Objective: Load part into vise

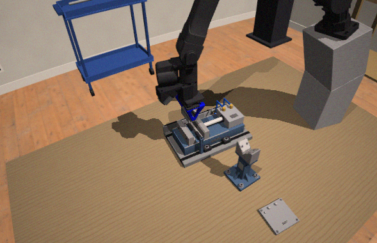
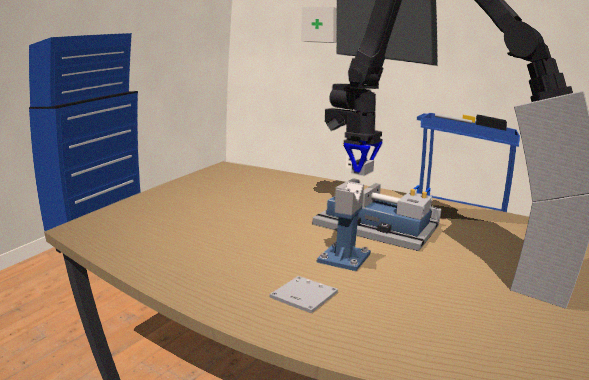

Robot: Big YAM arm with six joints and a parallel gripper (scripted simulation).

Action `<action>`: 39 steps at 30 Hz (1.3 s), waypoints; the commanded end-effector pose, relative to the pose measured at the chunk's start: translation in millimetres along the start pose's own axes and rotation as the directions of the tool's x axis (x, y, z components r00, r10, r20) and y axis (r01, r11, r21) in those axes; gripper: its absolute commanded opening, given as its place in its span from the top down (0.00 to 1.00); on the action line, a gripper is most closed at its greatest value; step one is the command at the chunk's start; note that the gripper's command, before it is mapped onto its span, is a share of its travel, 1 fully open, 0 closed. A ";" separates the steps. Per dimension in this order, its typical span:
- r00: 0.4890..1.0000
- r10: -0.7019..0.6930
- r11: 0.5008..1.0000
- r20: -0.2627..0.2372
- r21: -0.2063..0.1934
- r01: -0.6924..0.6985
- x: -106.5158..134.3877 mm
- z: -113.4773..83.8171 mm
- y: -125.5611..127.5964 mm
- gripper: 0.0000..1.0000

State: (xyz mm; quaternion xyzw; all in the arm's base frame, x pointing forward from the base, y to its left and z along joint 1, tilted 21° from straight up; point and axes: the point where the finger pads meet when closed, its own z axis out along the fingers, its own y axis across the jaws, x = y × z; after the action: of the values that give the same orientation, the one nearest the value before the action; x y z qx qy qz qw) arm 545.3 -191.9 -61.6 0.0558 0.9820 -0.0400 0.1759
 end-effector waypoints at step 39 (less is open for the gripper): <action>1.000 -0.003 1.000 0.031 0.007 0.003 -12.6 -1.1 4.4 1.00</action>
State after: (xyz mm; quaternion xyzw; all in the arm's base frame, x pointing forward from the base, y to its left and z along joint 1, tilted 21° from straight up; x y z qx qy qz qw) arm 545.5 -192.0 -62.9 0.0558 0.9820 -0.0401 0.1761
